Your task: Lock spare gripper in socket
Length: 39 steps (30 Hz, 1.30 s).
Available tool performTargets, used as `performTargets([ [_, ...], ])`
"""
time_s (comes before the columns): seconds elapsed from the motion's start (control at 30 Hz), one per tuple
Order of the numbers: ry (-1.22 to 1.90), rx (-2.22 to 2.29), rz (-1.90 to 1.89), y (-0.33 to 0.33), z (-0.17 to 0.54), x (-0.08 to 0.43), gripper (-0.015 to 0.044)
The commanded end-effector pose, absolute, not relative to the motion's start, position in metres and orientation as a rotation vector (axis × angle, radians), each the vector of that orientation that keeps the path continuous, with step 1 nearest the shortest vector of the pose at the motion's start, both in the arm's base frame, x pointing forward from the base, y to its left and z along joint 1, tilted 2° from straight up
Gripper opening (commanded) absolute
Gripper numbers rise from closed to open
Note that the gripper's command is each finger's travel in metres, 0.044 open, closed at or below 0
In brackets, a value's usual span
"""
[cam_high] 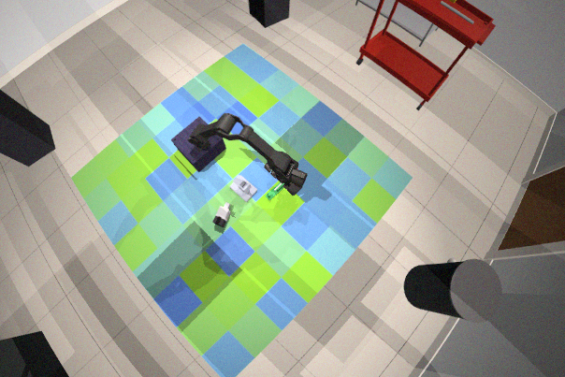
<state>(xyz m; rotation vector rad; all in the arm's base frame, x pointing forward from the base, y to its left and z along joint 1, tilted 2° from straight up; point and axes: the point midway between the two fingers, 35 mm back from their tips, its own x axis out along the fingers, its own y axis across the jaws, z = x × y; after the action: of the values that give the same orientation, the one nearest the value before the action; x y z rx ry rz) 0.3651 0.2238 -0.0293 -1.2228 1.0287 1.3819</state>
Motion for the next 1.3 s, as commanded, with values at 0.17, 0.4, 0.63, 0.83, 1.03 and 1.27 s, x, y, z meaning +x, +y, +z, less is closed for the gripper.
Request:
performTargets([
  [0.17, 1.032, -1.228, 1.383, 0.224, -0.046, 0.364, 0.018],
  [0.4, 1.032, -1.228, 1.383, 0.224, -0.053, 0.363, 0.018],
  [0.63, 1.032, -1.228, 1.383, 0.224, -0.053, 0.363, 0.0075],
  [0.83, 1.032, -1.228, 1.383, 0.224, -0.053, 0.363, 0.0],
  [1.03, 1.032, -1.228, 1.383, 0.224, -0.053, 0.363, 0.0],
  [1.27, 1.033, -1.224, 1.386, 0.224, -0.042, 0.363, 0.0],
])
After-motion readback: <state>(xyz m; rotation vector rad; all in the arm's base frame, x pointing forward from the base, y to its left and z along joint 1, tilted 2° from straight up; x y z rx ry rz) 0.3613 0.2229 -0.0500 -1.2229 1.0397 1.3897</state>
